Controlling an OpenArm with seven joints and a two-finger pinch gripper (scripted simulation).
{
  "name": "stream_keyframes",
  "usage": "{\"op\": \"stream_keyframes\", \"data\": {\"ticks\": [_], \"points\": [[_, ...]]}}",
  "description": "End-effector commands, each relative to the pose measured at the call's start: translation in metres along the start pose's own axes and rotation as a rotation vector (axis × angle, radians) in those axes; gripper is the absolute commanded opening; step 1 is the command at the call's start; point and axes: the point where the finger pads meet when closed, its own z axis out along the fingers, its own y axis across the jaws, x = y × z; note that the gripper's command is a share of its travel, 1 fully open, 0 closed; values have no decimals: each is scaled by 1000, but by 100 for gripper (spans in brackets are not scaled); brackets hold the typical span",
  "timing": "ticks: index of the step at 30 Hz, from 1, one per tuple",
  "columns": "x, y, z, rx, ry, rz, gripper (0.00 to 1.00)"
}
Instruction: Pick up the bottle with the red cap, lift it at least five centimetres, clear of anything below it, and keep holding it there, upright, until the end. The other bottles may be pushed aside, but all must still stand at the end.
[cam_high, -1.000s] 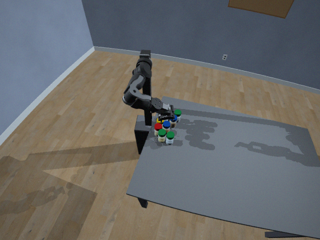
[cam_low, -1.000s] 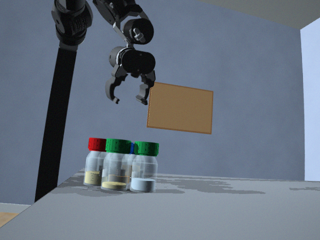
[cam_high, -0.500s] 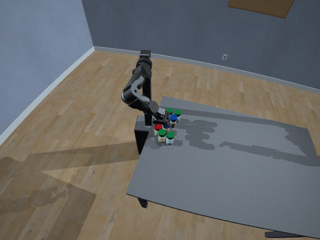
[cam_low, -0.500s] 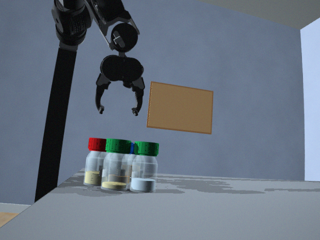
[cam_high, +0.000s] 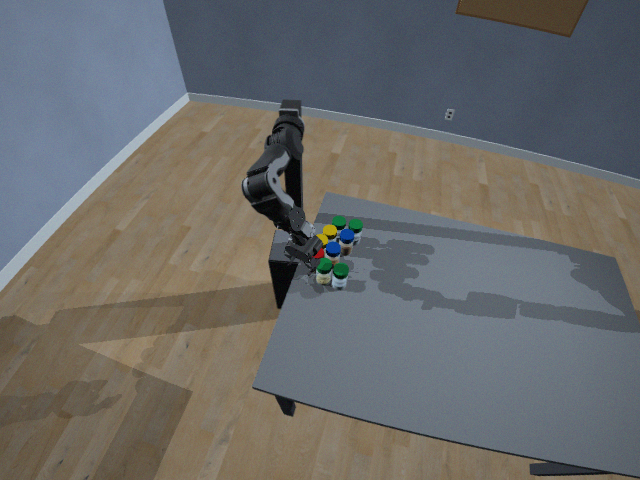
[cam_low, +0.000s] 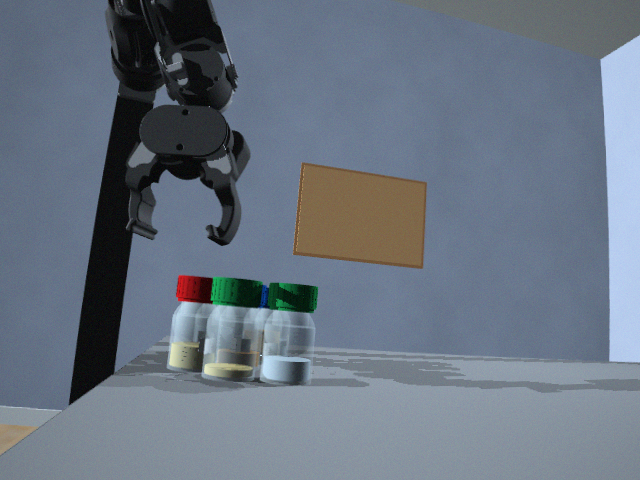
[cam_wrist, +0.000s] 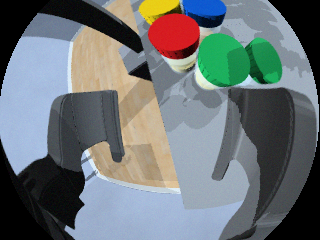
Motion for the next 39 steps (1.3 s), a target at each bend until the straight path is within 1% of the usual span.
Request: {"op": "stream_keyframes", "data": {"ticks": [1, 11, 18, 28, 35, 39], "points": [[0, 1, 0, -5, -1, 2, 45], [0, 1, 50, -4, -2, 2, 45], [0, 1, 50, -4, -2, 2, 45], [0, 2, 80, -8, 0, 3, 45], [0, 2, 80, -8, 0, 3, 45], [6, 1, 80, -3, -2, 2, 45]]}}
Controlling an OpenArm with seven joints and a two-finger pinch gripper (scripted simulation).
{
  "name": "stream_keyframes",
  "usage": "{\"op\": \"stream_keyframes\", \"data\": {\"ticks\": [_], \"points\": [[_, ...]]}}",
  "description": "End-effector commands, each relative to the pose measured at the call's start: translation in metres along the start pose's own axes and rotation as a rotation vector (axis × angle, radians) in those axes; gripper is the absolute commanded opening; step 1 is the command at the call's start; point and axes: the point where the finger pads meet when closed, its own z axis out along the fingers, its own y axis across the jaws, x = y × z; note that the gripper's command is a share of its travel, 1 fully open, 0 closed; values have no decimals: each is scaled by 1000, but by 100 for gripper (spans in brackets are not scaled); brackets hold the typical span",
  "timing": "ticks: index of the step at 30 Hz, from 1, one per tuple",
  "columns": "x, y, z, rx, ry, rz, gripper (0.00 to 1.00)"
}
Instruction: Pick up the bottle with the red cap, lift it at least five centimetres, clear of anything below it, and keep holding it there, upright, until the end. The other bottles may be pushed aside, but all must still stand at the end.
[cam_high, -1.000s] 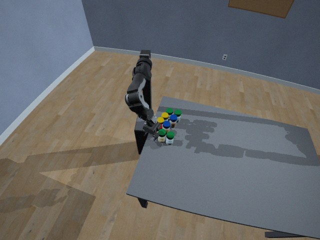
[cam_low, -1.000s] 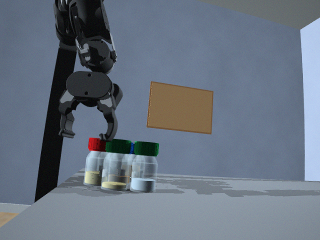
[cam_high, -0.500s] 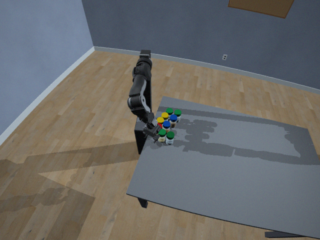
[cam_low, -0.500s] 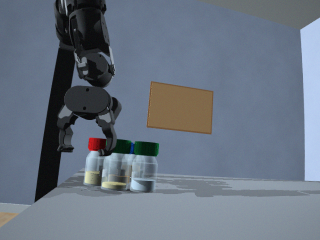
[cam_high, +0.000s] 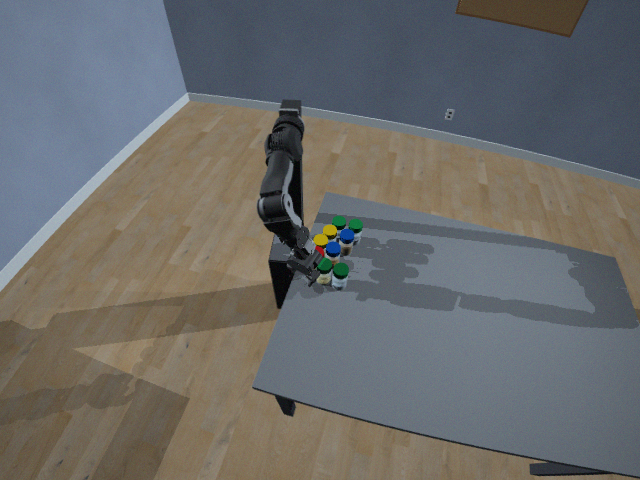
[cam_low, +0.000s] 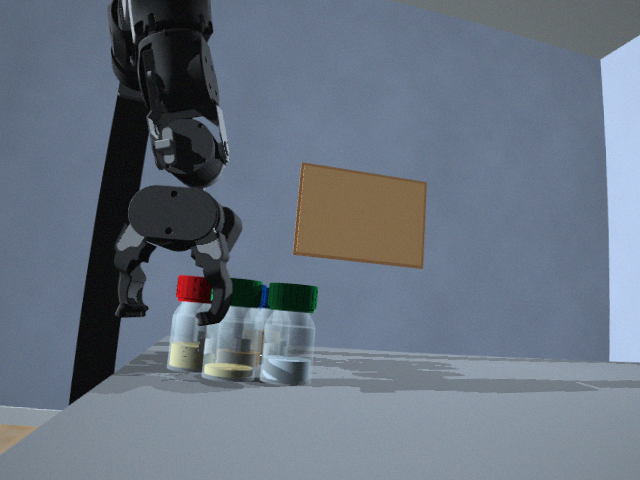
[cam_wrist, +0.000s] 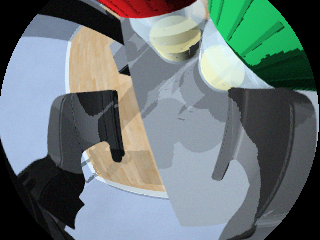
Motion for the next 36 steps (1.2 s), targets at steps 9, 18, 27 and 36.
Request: {"op": "stream_keyframes", "data": {"ticks": [9, 18, 27, 36], "points": [[10, 2, 0, -6, -3, 3, 45], [16, 1, 0, -6, -3, 3, 45], [24, 2, 0, -9, -1, 3, 45], [33, 1, 0, -8, -2, 3, 45]]}}
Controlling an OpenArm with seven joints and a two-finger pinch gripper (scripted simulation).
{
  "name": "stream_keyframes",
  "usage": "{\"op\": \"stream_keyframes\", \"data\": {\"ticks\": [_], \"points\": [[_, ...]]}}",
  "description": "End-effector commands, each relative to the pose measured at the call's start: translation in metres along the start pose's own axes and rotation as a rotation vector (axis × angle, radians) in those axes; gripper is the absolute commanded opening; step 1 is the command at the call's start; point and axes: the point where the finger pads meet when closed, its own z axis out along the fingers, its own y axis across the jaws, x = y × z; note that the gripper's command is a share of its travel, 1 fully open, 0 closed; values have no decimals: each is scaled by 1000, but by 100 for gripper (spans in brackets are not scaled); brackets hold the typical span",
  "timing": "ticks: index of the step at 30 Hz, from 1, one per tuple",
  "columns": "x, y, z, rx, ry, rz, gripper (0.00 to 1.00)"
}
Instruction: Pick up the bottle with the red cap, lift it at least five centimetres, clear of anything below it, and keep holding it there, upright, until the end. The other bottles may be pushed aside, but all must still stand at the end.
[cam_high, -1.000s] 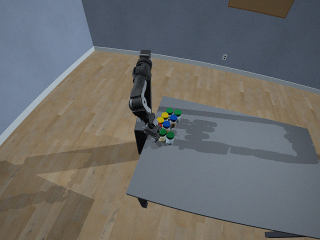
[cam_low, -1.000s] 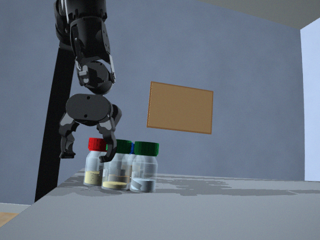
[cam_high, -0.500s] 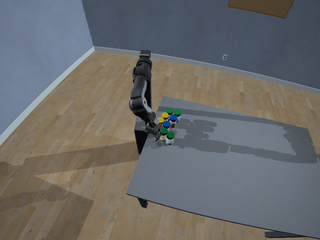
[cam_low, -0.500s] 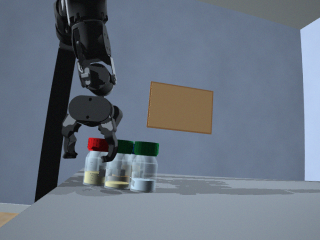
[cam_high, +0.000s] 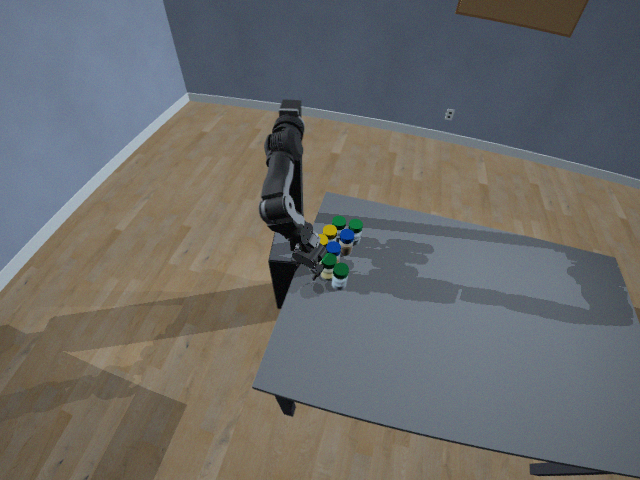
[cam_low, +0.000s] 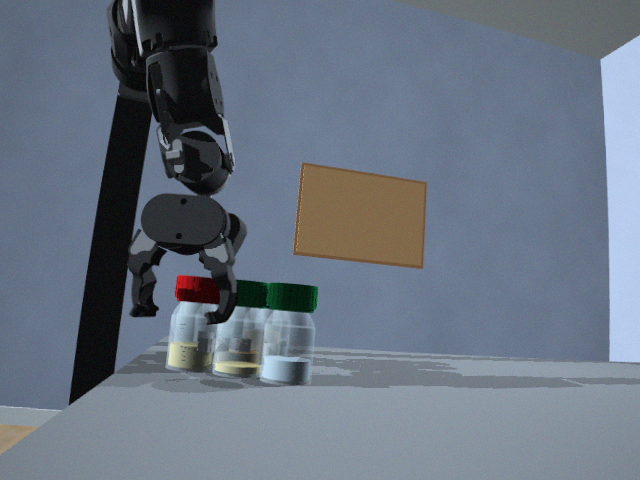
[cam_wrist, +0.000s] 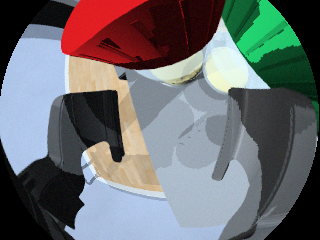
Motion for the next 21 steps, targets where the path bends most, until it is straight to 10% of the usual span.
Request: {"op": "stream_keyframes", "data": {"ticks": [1, 21], "points": [[5, 2, 0, -8, 5, 1, 45], [24, 3, 0, -12, 9, 1, 45]]}}
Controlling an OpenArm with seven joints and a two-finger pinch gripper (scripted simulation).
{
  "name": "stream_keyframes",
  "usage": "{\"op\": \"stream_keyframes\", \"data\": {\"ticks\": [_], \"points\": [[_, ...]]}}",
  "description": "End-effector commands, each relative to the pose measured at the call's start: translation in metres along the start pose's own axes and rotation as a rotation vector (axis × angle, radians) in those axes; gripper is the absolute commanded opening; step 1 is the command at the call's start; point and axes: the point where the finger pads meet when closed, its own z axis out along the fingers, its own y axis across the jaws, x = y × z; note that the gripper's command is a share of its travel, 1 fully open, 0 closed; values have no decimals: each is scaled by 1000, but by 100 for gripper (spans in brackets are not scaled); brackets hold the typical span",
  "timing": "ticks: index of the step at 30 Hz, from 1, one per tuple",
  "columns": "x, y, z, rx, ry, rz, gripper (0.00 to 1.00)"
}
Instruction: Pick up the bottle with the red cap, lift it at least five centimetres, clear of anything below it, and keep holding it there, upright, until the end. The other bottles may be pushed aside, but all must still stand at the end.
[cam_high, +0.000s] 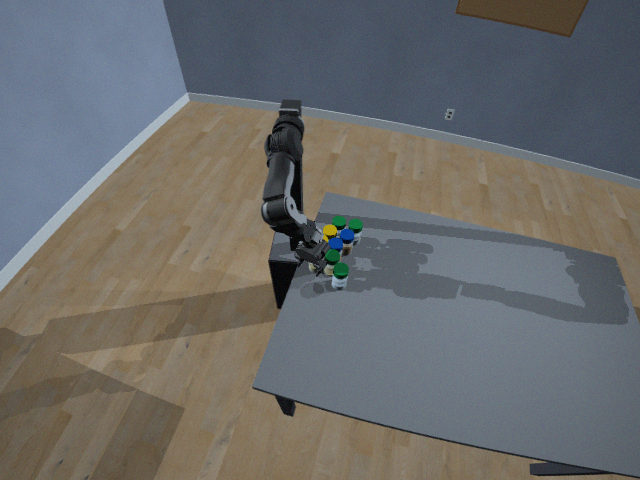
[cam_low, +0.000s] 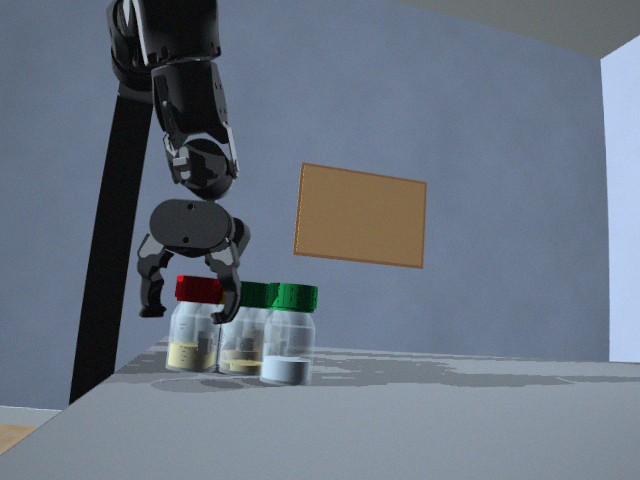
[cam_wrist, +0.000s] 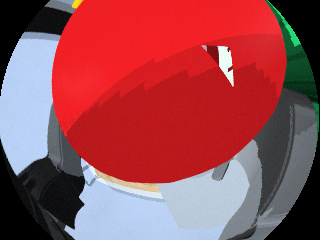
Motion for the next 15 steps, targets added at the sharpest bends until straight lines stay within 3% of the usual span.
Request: {"op": "stream_keyframes", "data": {"ticks": [1, 8, 15], "points": [[3, 2, 0, -8, 6, 1, 45], [3, 1, 0, -2, 2, 0, 45], [15, 2, 0, -7, 5, 1, 45]]}}
